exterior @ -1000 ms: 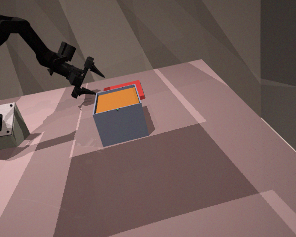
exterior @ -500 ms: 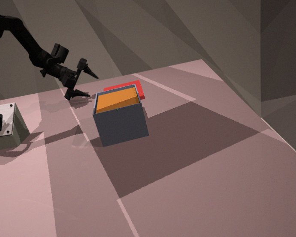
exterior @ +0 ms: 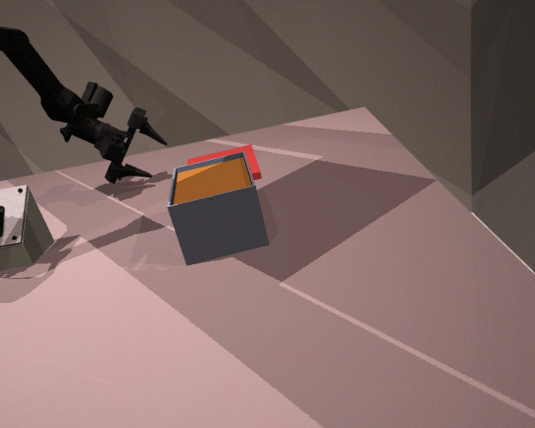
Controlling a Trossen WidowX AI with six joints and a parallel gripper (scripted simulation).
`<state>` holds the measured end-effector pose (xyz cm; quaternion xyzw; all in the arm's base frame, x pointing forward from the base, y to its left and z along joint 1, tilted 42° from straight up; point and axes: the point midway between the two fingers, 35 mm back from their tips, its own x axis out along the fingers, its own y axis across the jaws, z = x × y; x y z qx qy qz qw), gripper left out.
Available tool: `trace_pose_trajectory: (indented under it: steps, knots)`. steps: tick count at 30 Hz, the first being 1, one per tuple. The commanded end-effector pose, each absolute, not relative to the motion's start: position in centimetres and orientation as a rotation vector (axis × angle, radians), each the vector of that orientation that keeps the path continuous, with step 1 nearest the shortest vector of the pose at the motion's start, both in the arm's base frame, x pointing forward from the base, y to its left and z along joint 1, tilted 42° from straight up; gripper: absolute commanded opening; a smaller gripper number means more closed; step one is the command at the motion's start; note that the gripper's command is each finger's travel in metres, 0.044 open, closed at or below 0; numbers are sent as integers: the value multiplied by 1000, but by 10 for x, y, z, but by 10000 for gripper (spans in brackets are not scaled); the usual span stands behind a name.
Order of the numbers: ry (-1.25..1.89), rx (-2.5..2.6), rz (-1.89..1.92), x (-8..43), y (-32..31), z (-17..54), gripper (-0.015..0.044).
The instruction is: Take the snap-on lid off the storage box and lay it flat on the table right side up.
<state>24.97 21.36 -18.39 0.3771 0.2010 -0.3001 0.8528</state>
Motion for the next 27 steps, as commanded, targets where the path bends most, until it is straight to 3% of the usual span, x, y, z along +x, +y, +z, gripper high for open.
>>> trace_pose_trajectory:
  steps: [1, 27]
  knots:
    - [417, 798, -633, 251, 218, -179, 440]
    - [419, 799, -634, 234, 249, -141, 440]
